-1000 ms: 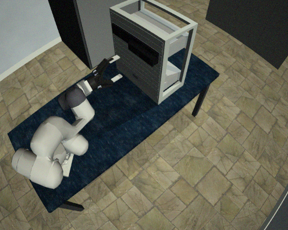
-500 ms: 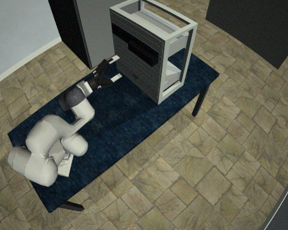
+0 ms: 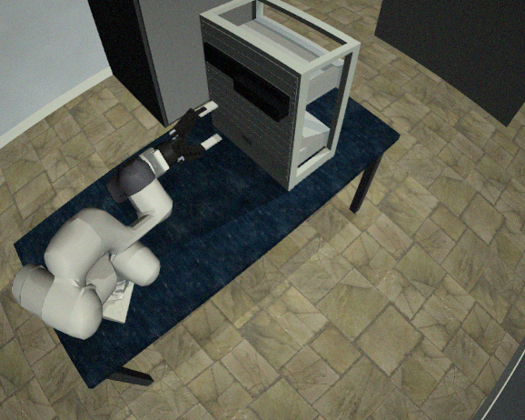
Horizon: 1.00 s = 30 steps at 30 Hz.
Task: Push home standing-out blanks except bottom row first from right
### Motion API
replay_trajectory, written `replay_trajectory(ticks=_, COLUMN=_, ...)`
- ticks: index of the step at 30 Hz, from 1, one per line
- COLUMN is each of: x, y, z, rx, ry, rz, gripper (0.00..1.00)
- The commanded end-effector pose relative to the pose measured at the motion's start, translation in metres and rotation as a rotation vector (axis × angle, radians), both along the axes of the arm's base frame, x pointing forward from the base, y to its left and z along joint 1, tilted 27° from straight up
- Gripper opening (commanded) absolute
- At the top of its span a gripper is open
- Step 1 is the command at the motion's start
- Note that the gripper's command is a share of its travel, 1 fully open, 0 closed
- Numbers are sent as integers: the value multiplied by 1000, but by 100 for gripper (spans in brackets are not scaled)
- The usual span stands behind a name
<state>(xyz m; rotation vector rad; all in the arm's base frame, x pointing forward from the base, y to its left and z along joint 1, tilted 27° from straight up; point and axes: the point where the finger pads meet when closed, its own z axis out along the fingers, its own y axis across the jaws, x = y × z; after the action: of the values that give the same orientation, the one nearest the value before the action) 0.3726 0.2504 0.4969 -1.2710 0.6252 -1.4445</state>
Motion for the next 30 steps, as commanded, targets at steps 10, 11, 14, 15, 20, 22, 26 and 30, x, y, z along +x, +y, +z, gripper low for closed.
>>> replay_trajectory(ticks=10, x=0, y=0, z=-1, rx=14, ry=4, rz=7, gripper=100)
replay_trajectory(ticks=11, x=0, y=0, z=-1, rx=14, ry=4, rz=7, gripper=100)
replay_trajectory(ticks=14, x=0, y=0, z=-1, rx=14, ry=4, rz=7, gripper=100)
replay_trajectory(ticks=15, x=0, y=0, z=-1, rx=14, ry=4, rz=7, gripper=100)
replay_trajectory(ticks=20, x=2, y=1, z=-1, rx=14, ry=3, rz=6, gripper=100)
replay_trajectory(ticks=22, x=4, y=4, z=-1, rx=15, ry=2, rz=5, gripper=100)
replay_trajectory(ticks=26, x=8, y=7, z=0, rx=15, ry=2, rz=5, gripper=100)
replay_trajectory(ticks=30, x=21, y=19, z=0, rx=15, ry=2, rz=5, gripper=100)
